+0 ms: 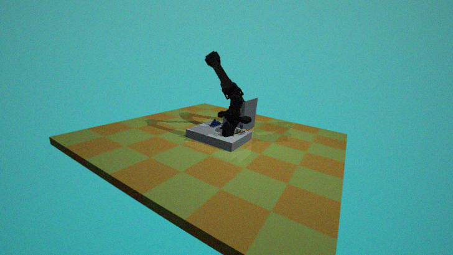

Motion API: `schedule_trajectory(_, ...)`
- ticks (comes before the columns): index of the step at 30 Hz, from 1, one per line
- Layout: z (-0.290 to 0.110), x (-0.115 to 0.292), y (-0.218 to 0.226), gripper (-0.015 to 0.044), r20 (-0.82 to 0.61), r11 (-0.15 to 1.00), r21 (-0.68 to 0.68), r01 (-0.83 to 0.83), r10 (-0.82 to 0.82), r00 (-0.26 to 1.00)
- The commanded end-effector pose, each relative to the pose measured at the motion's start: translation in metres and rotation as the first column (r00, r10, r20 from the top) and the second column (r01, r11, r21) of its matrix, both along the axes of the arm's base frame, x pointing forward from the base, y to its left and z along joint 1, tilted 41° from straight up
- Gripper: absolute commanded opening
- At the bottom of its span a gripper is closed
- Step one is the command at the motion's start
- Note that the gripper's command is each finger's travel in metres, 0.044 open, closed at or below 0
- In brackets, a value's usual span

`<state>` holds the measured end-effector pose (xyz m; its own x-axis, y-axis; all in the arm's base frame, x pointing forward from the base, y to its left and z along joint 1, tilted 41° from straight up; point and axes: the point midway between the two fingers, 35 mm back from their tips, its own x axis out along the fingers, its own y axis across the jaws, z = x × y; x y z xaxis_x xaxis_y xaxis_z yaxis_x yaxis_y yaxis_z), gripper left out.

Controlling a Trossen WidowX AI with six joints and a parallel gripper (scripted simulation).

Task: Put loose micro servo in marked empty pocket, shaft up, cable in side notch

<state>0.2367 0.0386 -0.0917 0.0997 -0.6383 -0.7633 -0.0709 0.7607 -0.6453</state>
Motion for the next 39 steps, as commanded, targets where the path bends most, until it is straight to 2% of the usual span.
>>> schedule_trajectory(1, -0.004, 0.001, 0.007, 0.0000, 0.002, 1.000, 0.007, 0.003, -0.003, 1.000)
schedule_trajectory(30, -0.035, -0.006, 0.042, 0.0000, 0.003, 1.000, 0.006, 0.005, -0.005, 1.000)
schedule_trajectory(35, -0.035, -0.006, 0.042, 0.0000, 0.003, 1.000, 0.006, 0.005, -0.005, 1.000)
schedule_trajectory(39, -0.019, -0.008, 0.054, 0.0000, 0.002, 1.000, 0.004, 0.002, -0.002, 1.000)
